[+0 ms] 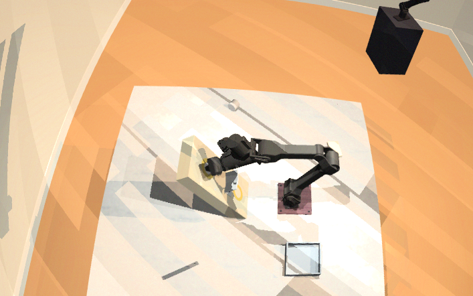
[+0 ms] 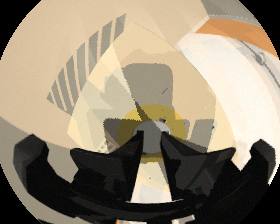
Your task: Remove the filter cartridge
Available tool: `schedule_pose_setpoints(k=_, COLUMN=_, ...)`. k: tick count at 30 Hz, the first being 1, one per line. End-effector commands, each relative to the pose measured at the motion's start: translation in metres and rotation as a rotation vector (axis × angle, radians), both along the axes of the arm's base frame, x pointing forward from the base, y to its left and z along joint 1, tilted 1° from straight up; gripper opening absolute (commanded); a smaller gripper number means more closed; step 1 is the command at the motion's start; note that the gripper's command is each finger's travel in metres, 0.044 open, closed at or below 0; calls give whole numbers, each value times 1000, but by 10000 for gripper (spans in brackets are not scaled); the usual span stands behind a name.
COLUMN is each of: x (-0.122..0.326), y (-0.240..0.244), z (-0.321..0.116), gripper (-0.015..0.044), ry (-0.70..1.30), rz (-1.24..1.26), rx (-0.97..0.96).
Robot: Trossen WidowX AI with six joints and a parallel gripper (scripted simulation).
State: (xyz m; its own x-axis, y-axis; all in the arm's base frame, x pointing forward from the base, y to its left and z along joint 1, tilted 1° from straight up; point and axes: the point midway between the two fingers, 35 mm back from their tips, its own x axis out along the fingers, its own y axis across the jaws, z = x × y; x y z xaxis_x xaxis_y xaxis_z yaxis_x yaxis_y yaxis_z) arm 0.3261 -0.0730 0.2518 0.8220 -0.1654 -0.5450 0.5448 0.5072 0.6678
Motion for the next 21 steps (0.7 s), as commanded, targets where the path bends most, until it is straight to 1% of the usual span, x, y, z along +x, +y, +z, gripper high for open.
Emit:
schedule_pose_setpoints(k=1, x=10, y=-1, z=-7, gripper=0, ry=30, rz=86, rx=-121)
schedule_pose_setpoints(k=21, x=9, y=-1, z=-6, gripper=0, ry=144, rz=468, rx=-693)
